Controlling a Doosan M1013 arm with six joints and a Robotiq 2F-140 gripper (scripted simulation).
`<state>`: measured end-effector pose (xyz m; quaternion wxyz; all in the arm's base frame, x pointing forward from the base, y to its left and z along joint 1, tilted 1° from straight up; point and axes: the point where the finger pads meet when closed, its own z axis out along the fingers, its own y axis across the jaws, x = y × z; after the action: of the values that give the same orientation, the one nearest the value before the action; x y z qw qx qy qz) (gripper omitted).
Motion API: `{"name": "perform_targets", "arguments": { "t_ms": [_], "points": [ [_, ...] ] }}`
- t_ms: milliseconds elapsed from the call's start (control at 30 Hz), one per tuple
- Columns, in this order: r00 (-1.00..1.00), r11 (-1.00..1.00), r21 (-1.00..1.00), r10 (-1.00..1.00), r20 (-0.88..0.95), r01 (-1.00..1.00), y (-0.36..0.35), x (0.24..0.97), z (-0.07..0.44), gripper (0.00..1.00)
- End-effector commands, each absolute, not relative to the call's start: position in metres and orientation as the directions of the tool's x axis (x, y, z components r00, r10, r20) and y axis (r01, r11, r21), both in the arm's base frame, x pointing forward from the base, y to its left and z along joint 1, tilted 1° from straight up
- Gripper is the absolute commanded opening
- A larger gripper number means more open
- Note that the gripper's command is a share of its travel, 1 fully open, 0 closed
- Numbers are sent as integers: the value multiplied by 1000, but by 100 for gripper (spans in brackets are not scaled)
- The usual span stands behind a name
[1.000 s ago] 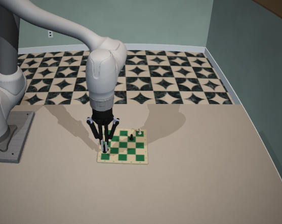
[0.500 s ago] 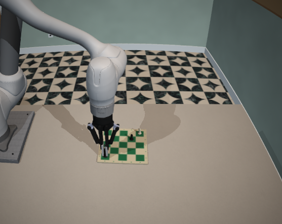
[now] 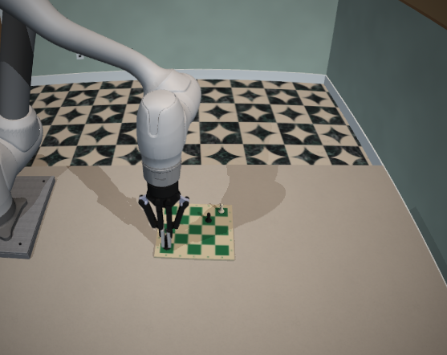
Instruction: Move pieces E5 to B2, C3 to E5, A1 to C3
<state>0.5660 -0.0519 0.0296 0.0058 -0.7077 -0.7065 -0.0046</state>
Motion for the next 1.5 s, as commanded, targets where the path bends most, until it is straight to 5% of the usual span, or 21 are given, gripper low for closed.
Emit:
{"name": "perform_targets", "arguments": {
  "t_ms": [0, 1467],
  "points": [
    [2, -2, -1, 1000, 15, 1000, -52, 566, 30, 0],
    [2, -2, -2, 1000, 15, 1000, -52, 566, 26, 0]
  ]
}}
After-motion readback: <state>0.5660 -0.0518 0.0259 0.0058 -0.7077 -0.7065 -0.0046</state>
